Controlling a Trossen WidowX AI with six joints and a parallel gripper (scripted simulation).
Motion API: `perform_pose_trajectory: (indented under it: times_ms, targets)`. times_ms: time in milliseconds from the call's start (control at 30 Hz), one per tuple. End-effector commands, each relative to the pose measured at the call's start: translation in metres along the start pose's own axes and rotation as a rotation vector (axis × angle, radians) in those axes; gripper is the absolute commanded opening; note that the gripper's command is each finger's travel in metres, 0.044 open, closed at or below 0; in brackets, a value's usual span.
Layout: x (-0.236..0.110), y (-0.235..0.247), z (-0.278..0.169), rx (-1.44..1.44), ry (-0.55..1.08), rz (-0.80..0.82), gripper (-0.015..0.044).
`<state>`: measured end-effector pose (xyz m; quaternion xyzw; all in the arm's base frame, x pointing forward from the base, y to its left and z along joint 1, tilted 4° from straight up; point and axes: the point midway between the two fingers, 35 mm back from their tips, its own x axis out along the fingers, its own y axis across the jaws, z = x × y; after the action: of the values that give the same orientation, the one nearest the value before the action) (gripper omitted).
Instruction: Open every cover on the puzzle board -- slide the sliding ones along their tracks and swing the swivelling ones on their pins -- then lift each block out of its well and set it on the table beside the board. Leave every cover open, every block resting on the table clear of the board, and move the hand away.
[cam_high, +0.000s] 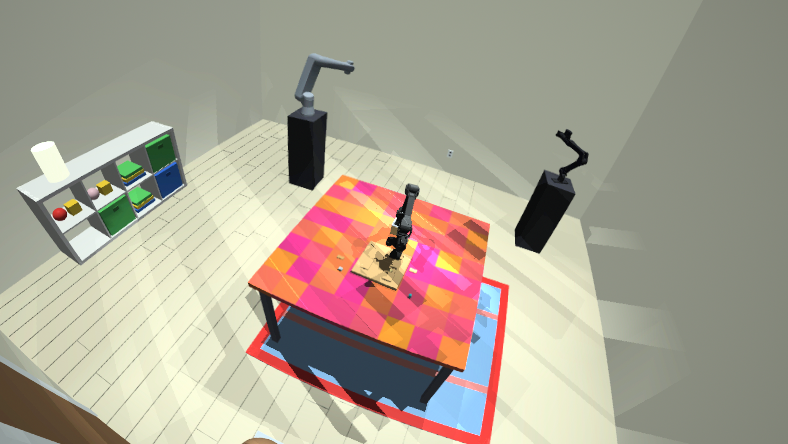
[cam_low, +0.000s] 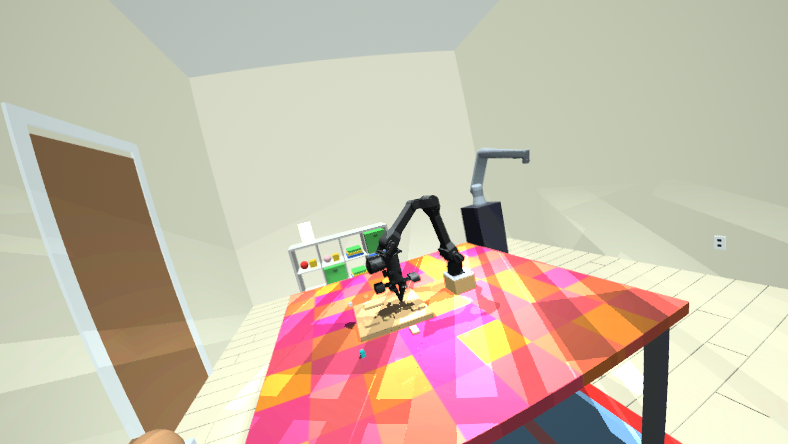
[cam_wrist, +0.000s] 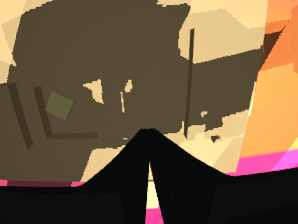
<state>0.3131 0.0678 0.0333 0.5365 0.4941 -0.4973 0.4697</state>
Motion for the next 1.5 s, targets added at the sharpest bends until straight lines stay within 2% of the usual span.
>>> perform_pose_trajectory:
  times_ms: [0,1467]
  targets:
    - [0.005,-0.001,0.000,0.004,0.002,-0.004,0.0000]
    - [0.045,-0.002,0.001,0.004,0.002,-0.005,0.0000]
